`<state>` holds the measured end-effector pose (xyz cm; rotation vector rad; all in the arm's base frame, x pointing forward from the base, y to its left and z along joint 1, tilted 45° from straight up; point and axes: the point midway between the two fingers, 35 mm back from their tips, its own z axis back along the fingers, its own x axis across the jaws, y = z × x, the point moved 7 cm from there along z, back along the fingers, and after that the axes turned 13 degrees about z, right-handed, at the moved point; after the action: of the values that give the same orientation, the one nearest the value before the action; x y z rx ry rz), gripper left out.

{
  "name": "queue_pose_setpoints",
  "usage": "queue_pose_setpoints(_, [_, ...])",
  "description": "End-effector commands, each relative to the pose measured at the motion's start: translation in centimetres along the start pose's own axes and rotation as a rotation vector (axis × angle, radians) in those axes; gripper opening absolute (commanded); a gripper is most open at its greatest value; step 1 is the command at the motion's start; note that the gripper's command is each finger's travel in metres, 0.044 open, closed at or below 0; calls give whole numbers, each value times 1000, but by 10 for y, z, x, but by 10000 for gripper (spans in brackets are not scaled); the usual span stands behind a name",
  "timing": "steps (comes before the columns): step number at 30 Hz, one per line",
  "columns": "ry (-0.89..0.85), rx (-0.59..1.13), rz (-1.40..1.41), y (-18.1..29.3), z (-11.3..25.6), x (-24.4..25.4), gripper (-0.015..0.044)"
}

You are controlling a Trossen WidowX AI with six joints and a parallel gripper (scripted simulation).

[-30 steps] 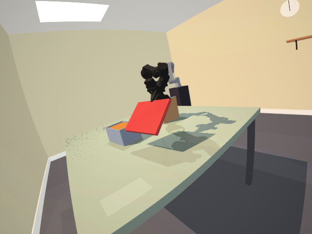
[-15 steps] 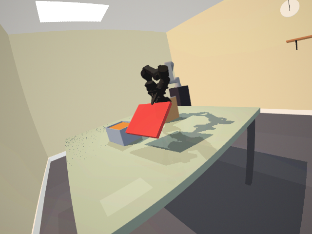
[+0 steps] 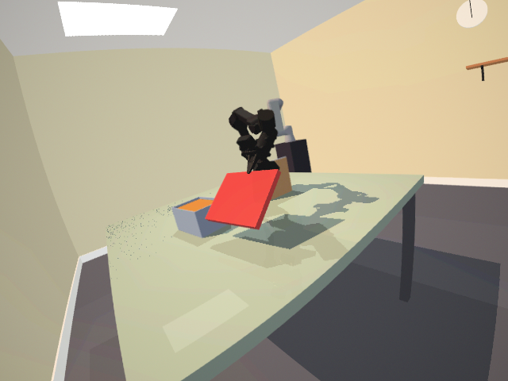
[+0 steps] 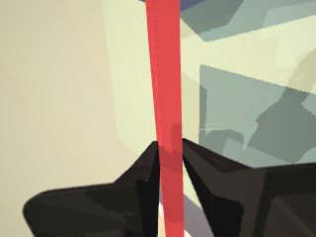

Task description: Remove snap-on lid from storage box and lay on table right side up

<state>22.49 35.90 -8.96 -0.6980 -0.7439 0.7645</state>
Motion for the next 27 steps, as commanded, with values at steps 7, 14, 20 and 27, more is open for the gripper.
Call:
queue_pose_setpoints(7, [-3,-7,2,1,-5,-6,0])
queue_pose_setpoints(14, [-3,-7,2,2,-9,-11,0])
queue_pose_setpoints(20, [-3,-7,2,2,-12,-14,0])
queue_pose_setpoints(27, [-3,-7,2,3,-16,-18,0])
